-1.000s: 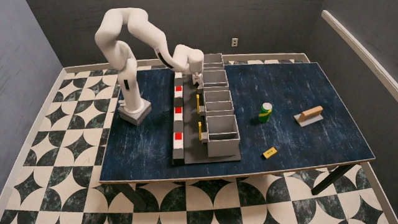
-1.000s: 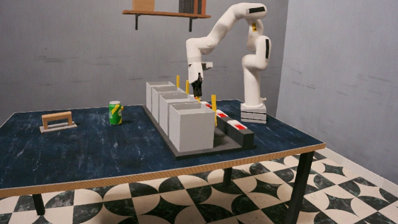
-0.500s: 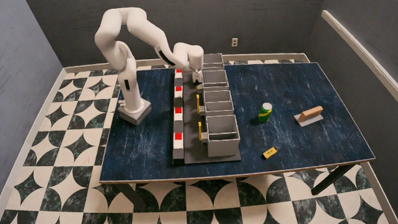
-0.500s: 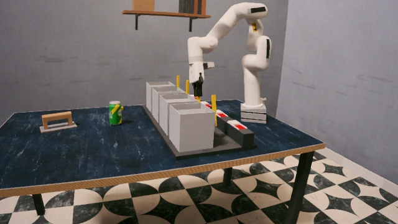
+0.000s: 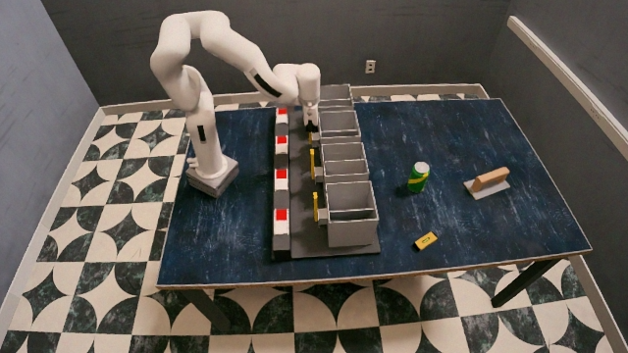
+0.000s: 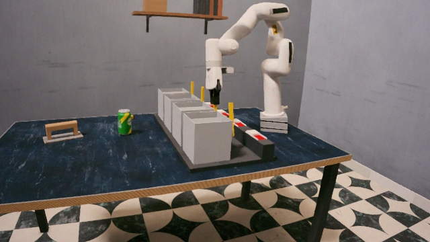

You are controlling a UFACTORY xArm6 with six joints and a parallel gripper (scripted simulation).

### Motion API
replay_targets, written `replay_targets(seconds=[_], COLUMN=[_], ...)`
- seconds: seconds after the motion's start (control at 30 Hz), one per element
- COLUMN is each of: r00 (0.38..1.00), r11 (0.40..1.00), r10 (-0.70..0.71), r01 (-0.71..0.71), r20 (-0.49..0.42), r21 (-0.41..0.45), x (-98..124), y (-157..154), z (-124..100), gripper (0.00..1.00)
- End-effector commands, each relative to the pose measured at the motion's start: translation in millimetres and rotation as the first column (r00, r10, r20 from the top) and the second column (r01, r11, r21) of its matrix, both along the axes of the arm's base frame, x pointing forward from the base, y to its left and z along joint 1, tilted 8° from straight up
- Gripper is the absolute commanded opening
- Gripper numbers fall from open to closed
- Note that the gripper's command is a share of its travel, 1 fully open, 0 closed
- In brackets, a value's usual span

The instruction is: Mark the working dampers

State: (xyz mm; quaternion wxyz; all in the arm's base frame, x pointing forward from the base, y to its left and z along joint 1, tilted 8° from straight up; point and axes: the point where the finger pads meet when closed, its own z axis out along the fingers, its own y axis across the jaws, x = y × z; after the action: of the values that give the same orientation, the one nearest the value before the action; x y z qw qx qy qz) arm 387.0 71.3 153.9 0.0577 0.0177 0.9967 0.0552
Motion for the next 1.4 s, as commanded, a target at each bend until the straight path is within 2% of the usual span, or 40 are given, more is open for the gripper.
replay_targets(seconds=[0.0,0.6,1.37], r00=[1.000,1.000,1.000], r11=[0.999,0.991,0.989], r10=[-0.005,-0.016,-0.018], r01=[0.005,0.016,0.018], r20=[0.001,-0.002,-0.002], r21=[-0.039,-0.132,-0.147], x=[1,2,2], y=[4,13,15], z=[2,2,2], gripper=[0.19,0.19,0.19])
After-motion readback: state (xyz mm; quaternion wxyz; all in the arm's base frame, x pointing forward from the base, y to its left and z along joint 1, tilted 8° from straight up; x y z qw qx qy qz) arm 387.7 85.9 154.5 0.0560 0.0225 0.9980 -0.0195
